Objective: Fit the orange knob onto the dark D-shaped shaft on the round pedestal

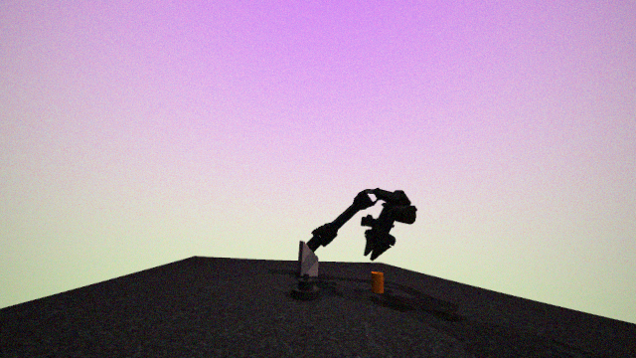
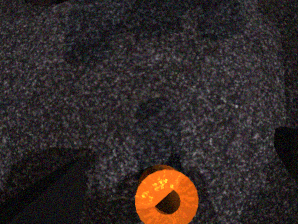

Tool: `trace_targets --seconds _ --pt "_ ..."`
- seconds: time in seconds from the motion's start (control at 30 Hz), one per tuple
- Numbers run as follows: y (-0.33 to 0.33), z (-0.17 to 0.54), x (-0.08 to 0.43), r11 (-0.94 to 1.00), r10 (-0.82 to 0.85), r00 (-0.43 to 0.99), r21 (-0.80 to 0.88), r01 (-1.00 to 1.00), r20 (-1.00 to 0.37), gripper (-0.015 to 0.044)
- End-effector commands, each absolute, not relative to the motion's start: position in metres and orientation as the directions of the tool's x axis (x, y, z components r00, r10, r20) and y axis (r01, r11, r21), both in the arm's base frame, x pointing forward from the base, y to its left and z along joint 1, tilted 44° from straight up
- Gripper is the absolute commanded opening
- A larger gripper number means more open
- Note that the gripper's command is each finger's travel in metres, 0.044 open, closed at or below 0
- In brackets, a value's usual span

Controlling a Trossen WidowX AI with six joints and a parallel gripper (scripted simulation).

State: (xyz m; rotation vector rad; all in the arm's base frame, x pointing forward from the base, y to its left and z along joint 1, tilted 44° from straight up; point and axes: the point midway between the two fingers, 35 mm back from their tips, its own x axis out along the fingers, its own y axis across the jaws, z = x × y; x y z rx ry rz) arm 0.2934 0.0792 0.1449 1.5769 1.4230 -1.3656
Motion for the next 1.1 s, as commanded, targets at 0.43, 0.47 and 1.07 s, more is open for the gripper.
trace_targets --seconds 0.43,0.47,1.07 --pt "0.072 0.169 0.3012 -0.241 0.684 0.083 -0.117 0.964 -0.724 0.044" --pt "0.072 0.169 0.3012 -0.241 0.684 0.083 -0.117 0.964 -0.724 0.044" --pt "0.0724 0.1686 0.3013 0.691 0.684 0.083 0.681 0.243 -0.724 0.044"
